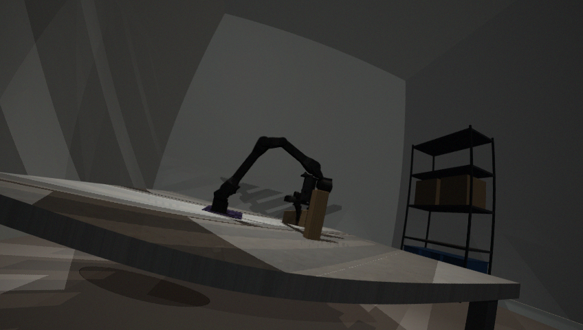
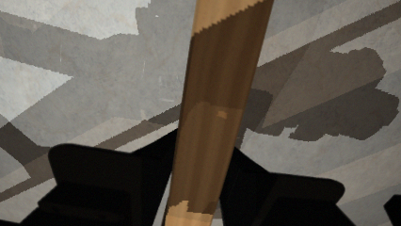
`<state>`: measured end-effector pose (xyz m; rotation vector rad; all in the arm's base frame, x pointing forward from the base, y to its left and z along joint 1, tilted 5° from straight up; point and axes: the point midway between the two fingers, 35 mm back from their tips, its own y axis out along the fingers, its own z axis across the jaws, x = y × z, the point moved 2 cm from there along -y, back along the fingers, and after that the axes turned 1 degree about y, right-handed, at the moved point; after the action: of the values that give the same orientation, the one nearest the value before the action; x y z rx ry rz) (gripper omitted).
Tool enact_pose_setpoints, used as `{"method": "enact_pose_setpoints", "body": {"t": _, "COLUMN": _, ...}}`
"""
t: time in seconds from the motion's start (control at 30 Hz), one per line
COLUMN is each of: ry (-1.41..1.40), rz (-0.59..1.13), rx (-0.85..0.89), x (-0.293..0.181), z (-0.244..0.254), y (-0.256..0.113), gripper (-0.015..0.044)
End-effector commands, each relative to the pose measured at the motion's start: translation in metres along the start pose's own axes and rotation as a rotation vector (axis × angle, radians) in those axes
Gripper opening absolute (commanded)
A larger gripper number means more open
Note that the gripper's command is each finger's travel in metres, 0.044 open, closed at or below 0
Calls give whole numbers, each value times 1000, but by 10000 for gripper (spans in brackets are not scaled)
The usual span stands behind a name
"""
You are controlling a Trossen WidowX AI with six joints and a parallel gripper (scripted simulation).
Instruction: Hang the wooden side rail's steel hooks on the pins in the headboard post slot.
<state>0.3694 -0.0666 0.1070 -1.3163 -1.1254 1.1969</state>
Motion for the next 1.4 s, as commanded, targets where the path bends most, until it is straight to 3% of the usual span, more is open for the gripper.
{"method": "enact_pose_setpoints", "body": {"t": 0.0, "ry": -3, "rz": 5, "rx": -9, "x": -1, "z": -1, "y": -4, "gripper": 0}}
{"method": "enact_pose_setpoints", "body": {"t": 1.37, "ry": -3, "rz": 6, "rx": -9, "x": -5, "z": 0, "y": -3, "gripper": 0}}
